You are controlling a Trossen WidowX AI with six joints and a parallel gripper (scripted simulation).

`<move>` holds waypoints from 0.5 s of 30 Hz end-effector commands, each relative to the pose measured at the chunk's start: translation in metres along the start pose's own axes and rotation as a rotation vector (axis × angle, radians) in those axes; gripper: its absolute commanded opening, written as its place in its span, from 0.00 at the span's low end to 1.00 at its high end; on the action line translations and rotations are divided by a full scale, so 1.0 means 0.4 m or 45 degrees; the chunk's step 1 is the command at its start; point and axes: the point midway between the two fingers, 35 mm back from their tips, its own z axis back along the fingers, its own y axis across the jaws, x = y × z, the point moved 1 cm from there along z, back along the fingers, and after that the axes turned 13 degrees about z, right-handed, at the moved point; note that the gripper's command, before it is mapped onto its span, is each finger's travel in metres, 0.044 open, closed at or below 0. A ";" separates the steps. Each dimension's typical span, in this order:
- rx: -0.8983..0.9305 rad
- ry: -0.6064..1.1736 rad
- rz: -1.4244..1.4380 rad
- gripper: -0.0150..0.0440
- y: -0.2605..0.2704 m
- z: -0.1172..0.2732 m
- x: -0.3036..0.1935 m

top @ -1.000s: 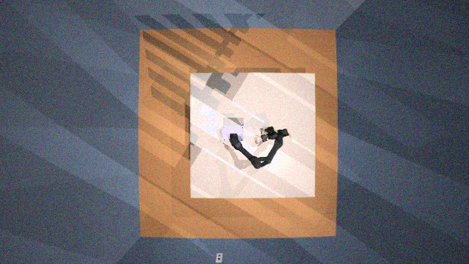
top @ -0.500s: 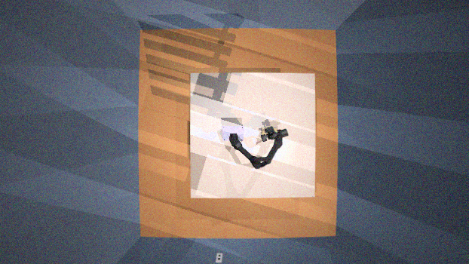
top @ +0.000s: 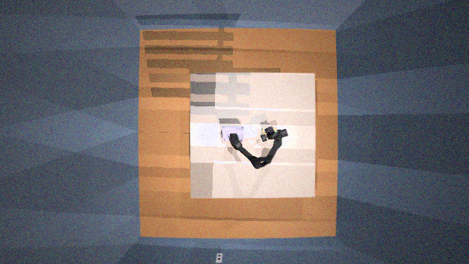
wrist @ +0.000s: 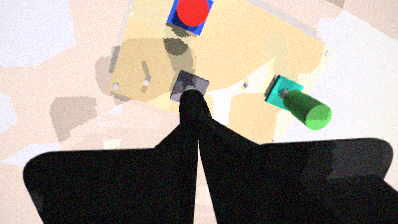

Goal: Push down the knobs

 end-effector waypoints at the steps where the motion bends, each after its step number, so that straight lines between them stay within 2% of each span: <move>1: 0.023 -0.006 -0.026 0.25 0.000 -0.039 -0.008; 15: 0.023 -0.006 -0.026 0.25 0.000 -0.051 -0.008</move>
